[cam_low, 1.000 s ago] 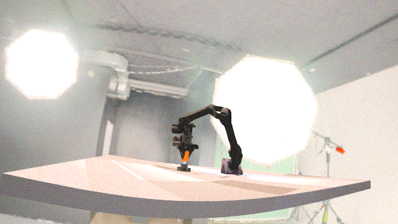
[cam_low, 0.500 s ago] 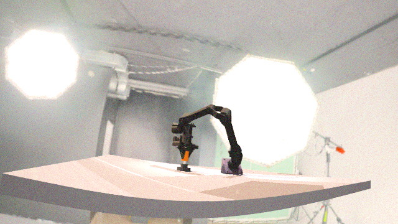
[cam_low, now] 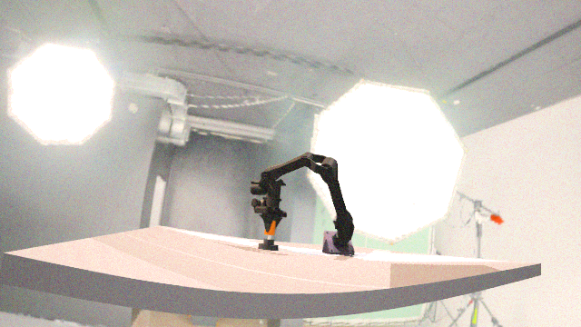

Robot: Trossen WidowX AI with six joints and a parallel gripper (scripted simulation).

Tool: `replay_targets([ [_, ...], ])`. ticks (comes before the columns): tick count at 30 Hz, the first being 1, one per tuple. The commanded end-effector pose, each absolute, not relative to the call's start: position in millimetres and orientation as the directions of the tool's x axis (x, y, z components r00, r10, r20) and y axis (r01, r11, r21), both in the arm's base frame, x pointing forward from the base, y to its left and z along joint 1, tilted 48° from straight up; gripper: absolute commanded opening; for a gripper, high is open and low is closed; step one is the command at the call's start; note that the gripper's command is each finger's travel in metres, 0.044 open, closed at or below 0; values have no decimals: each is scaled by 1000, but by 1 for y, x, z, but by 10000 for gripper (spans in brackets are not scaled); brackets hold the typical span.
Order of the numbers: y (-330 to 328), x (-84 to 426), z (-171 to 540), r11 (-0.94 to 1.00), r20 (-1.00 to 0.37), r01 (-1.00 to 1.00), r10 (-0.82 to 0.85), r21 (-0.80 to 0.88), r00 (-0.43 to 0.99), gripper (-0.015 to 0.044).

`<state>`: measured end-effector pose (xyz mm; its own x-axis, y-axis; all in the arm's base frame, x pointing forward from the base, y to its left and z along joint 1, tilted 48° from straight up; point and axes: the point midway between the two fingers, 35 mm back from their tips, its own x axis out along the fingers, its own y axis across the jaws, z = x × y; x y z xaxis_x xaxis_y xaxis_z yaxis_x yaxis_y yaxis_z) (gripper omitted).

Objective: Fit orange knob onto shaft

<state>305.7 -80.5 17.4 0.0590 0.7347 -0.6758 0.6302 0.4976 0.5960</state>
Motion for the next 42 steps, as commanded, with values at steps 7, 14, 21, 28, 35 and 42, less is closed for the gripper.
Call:
replay_targets([
  [7,-80,307,18,502,-676,621,734,603,63,0],
  [14,-79,307,17,501,-676,621,735,603,63,0],
  [21,-79,306,16,501,-676,621,735,603,63,0],
  [28,-83,304,19,502,-676,621,734,603,63,0],
  [35,-83,305,18,582,-676,454,734,675,63,0],
  [42,-80,306,17,586,-676,444,734,678,63,0],
])
